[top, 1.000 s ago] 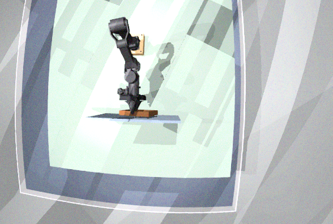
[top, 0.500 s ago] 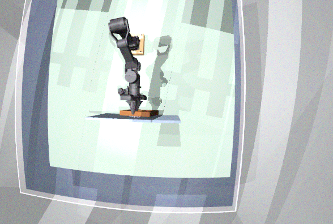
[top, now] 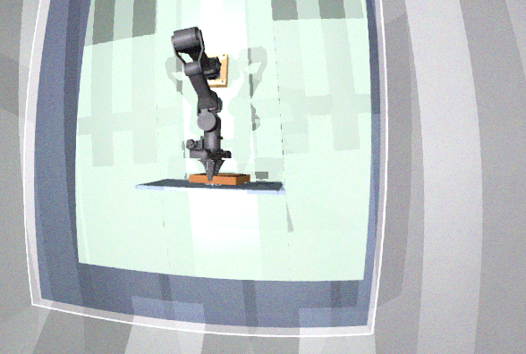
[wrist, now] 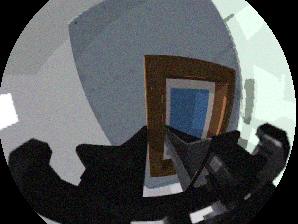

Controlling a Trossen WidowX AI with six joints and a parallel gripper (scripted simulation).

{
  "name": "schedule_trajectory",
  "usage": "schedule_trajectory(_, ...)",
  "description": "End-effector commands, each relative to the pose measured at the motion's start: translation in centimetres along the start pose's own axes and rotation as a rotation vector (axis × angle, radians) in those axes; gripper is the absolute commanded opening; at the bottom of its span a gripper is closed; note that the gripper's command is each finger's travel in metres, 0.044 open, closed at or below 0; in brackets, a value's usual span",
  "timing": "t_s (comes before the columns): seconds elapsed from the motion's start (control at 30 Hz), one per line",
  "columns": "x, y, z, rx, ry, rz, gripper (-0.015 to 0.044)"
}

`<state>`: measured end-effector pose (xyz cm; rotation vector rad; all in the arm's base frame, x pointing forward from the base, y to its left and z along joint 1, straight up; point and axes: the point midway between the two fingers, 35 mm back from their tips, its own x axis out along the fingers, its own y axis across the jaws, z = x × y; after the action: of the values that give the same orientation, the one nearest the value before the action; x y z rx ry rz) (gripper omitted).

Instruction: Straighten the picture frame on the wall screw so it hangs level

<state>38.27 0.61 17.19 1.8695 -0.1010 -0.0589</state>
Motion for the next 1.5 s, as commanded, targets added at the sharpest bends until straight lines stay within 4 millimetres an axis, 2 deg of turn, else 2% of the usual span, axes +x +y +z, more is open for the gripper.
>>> schedule_trajectory(0.0, 0.1, 0.3, -0.1, 0.007, 0.002, 0.014, 0.0)
schedule_trajectory(1.47, 0.1, -0.7, -0.2, 0.004, 0.005, 0.011, 0.0)
